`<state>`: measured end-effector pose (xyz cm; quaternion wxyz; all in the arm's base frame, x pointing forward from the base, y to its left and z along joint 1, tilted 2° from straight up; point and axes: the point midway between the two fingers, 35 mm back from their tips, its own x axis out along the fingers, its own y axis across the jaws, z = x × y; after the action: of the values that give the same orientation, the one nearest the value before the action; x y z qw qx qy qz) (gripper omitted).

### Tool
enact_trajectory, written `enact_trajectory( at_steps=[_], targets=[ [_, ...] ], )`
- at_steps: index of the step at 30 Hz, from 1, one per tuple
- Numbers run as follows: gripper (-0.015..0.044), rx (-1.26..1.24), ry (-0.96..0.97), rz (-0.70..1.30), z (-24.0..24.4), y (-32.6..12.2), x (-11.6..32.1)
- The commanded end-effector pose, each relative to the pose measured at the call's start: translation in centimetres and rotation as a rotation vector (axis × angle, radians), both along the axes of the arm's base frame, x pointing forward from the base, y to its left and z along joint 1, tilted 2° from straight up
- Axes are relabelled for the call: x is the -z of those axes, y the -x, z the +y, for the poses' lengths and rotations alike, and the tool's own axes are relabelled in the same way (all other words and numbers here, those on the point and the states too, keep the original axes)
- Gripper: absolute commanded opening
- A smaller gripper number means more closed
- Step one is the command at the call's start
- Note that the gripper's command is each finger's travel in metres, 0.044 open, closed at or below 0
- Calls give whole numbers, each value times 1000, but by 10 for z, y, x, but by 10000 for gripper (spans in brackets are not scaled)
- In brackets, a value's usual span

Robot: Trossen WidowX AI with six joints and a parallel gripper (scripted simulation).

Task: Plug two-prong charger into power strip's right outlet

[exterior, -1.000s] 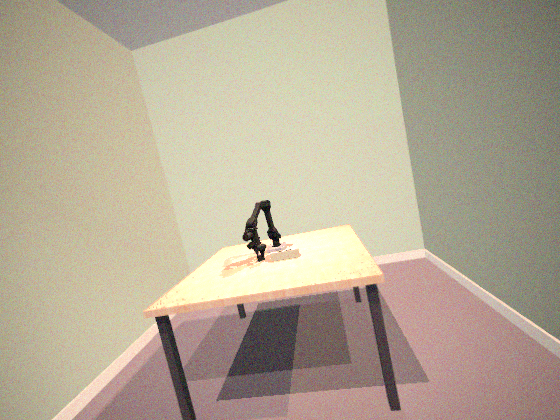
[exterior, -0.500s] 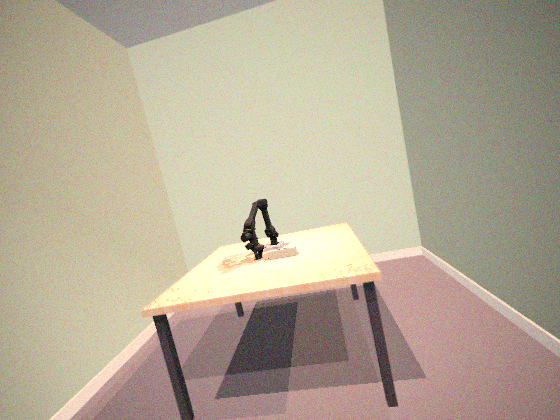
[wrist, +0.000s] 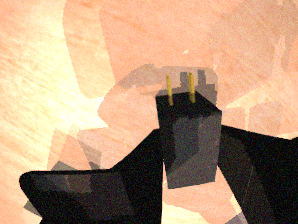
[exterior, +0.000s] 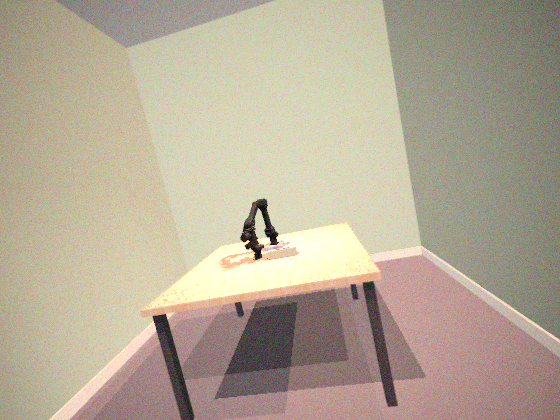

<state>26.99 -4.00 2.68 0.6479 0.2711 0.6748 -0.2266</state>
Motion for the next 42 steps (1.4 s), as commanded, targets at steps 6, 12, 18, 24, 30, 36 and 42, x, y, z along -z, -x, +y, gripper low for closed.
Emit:
enact_trajectory(
  at_steps=[6,12,18,24,30,36,42],
  targets=[
    [0,3,-2,2,0,1,-25],
    [0,6,-4,5,0,6,-53],
    [0,-17,-4,4,6,7,-53],
    [0,-72,-2,3,17,10,-50],
    [0,-128,0,1,29,12,-47],
    [0,-183,1,0,41,16,-45],
    [0,-239,3,-2,52,19,-42]
  ],
)
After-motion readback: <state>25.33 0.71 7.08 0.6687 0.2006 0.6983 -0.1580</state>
